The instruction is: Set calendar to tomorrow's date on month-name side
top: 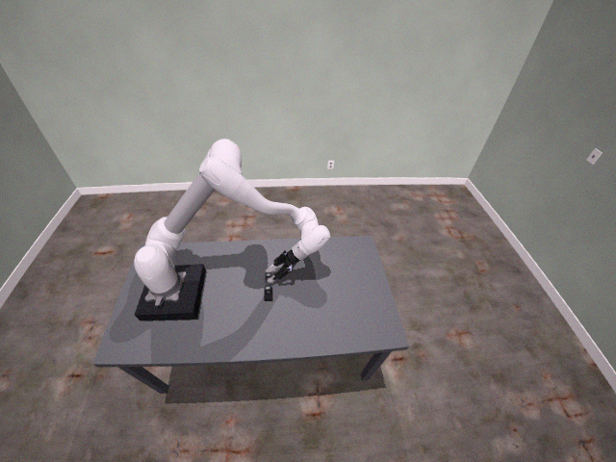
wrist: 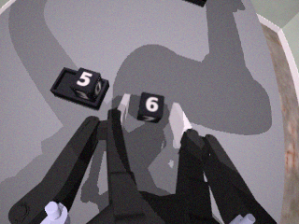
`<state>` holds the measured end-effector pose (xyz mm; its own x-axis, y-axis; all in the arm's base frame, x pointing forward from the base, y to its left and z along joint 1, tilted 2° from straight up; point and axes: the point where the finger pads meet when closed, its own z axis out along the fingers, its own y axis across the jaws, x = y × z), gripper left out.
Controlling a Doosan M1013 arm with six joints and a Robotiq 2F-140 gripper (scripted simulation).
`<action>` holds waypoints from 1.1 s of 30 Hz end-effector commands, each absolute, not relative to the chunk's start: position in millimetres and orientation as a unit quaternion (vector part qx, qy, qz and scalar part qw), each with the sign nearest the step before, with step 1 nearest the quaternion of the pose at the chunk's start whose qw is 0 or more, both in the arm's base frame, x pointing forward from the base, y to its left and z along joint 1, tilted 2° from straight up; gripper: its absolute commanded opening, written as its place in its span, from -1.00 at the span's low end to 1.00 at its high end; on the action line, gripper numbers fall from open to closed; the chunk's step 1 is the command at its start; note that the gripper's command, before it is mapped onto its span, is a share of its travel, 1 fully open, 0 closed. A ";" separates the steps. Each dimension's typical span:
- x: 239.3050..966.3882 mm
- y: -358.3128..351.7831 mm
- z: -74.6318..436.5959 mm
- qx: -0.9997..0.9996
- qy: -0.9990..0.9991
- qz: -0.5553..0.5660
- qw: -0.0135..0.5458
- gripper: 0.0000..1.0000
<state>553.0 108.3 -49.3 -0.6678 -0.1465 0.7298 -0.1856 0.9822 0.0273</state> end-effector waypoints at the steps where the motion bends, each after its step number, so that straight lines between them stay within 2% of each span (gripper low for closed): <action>1: 553.0 108.3 -49.1 0.091 -0.913 0.025 0.397 -0.17; 11: 553.2 108.2 -42.2 0.091 -0.913 0.025 0.397 -0.17; 33: 555.4 106.9 16.1 0.091 -0.913 0.025 0.397 -0.17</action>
